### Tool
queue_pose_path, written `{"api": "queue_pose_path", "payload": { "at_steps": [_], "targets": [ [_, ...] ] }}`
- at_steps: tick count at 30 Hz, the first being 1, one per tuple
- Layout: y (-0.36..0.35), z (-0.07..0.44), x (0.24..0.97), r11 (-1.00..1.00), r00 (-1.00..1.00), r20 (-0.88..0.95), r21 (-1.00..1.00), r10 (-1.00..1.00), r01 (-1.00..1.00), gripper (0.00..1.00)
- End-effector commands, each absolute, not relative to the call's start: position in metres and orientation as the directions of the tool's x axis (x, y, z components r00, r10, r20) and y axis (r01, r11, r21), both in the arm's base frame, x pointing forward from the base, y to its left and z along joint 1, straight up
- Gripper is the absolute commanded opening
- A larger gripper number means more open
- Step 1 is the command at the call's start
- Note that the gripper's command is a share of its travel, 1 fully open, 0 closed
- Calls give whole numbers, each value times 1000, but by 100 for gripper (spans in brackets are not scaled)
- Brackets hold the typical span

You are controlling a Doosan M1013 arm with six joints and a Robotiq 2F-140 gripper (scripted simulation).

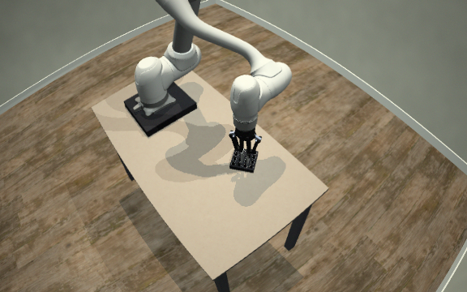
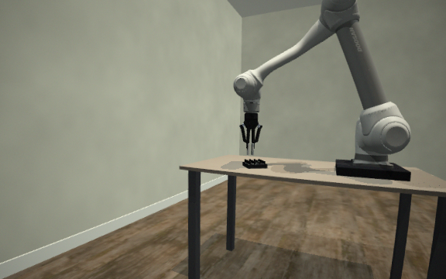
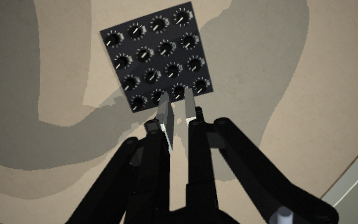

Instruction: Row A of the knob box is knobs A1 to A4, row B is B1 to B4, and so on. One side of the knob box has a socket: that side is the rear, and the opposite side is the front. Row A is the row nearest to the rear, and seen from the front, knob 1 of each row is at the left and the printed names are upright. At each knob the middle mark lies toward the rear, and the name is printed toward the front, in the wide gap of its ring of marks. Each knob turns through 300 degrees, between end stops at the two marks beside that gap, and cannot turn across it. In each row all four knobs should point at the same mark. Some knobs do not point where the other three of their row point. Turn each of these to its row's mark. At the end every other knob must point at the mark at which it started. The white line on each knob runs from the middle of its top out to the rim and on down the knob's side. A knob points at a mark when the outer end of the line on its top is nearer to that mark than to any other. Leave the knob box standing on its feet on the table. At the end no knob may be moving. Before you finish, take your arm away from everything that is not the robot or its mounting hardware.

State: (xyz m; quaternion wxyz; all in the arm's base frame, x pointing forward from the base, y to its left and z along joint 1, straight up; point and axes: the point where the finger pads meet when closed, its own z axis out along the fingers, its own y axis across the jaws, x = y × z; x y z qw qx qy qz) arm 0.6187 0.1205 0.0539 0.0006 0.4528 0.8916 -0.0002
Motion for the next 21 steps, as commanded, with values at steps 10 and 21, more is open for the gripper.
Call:
{"api": "queue_pose_path", "payload": {
  "at_steps": [10,21],
  "targets": [
    [121,59,619,590,-590,-1,0,807,807,12],
    [121,63,619,590,-590,-1,0,807,807,100]
  ]
}}
